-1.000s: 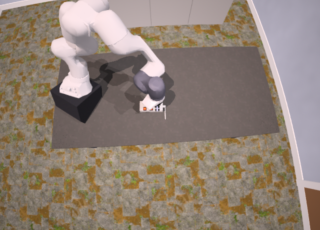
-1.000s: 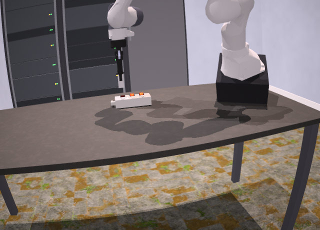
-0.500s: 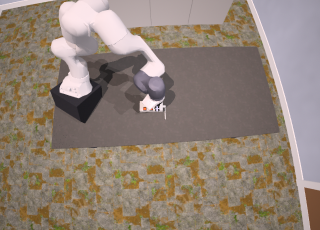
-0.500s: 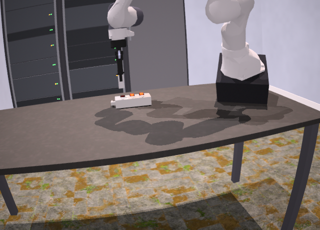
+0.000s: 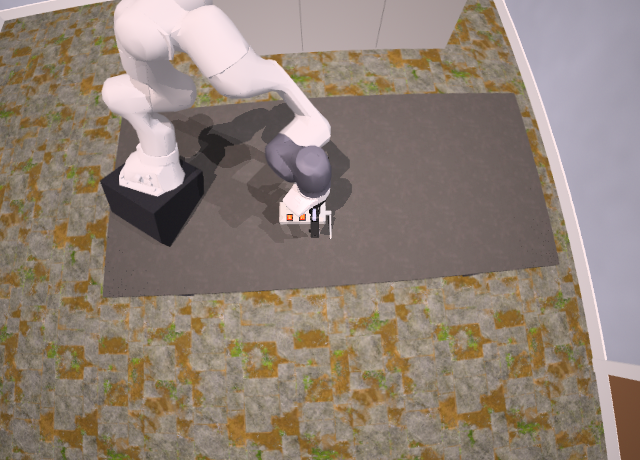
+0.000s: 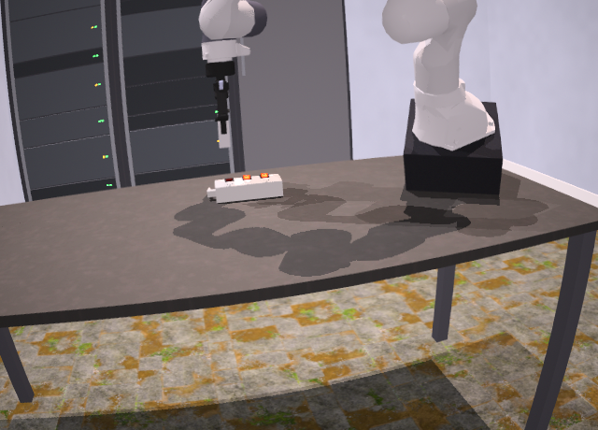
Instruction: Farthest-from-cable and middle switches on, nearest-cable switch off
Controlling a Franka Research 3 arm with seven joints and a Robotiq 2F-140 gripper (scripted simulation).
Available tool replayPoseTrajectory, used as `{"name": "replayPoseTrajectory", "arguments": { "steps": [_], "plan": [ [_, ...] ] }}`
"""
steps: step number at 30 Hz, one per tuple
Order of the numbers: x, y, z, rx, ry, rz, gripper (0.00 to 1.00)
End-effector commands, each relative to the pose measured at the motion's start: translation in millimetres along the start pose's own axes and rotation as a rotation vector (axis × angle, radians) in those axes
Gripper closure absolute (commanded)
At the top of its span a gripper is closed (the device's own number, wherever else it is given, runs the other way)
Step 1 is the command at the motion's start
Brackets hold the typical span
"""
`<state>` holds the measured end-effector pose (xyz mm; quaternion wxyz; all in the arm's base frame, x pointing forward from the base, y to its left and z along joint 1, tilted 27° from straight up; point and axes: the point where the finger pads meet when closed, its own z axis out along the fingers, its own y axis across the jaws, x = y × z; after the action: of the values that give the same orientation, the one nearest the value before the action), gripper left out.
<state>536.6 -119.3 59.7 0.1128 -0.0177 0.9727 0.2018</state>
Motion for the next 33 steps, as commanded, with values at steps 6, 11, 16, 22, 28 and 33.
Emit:
{"name": "replayPoseTrajectory", "arguments": {
  "steps": [6,11,16,22,28,33],
  "plan": [
    [3.4,5.0,-30.8,-0.018,0.011,-0.013,0.00],
    [3.2,4.7,-46.7,-0.018,0.011,-0.013,0.00],
    [3.2,4.7,-50.0,-0.018,0.011,-0.013,0.00],
    [3.2,4.7,-50.0,-0.018,0.011,-0.013,0.00],
    [3.2,4.7,-50.0,-0.018,0.011,-0.013,0.00],
    [3.2,4.7,-50.0,-0.018,0.011,-0.013,0.00]
  ]
}}
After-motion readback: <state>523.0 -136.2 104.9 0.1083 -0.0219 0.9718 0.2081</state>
